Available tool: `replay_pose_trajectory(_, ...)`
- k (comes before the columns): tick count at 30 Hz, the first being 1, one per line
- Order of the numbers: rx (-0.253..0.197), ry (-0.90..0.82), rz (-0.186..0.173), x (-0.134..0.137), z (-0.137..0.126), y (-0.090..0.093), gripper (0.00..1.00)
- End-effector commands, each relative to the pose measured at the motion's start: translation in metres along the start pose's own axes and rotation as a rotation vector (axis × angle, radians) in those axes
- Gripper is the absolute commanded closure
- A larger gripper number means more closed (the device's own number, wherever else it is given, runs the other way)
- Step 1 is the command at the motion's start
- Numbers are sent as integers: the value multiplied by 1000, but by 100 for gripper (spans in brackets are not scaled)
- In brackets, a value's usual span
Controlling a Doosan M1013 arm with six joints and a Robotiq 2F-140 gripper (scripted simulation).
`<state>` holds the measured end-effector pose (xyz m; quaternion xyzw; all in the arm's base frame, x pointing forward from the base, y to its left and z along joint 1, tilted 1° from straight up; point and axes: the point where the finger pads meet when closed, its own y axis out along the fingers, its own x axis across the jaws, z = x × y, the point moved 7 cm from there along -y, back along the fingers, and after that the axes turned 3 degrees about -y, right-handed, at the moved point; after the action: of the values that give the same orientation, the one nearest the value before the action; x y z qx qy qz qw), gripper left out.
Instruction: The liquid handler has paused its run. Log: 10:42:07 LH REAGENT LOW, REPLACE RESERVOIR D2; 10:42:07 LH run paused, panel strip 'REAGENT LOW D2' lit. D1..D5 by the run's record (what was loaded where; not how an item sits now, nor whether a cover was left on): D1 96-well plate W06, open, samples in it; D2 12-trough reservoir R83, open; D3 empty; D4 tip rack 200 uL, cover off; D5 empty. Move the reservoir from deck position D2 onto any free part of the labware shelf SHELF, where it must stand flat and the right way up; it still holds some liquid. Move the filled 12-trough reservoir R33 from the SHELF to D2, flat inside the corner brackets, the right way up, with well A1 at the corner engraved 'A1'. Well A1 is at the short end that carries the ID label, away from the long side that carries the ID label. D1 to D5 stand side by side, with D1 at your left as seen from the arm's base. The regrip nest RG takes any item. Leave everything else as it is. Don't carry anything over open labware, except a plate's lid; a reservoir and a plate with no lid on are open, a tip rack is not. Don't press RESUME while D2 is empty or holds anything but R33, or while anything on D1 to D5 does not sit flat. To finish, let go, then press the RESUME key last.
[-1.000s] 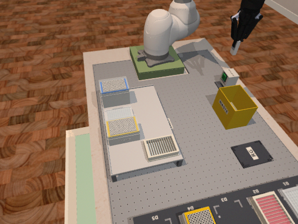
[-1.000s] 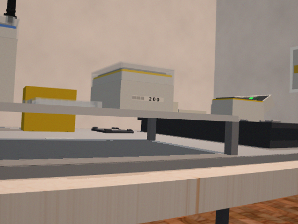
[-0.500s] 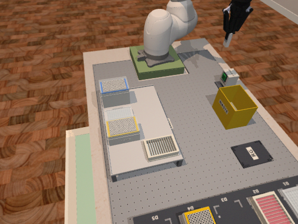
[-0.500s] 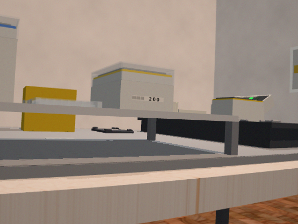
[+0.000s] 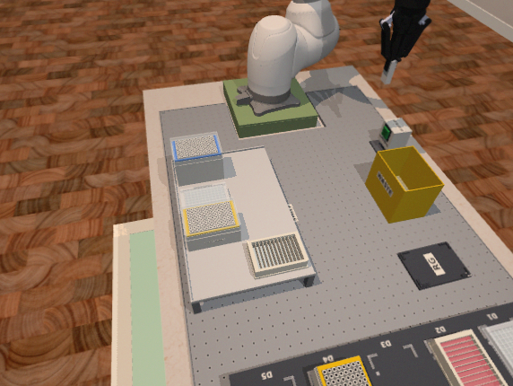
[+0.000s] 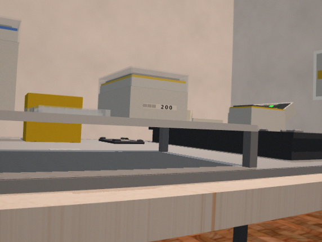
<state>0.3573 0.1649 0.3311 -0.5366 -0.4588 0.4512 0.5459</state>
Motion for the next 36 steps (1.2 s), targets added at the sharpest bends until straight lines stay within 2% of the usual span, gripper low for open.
replay_pose_trajectory(1,0,0,0,0,0,5,100)
replay_pose_trajectory(36,0,0,0,0,0,57,100)
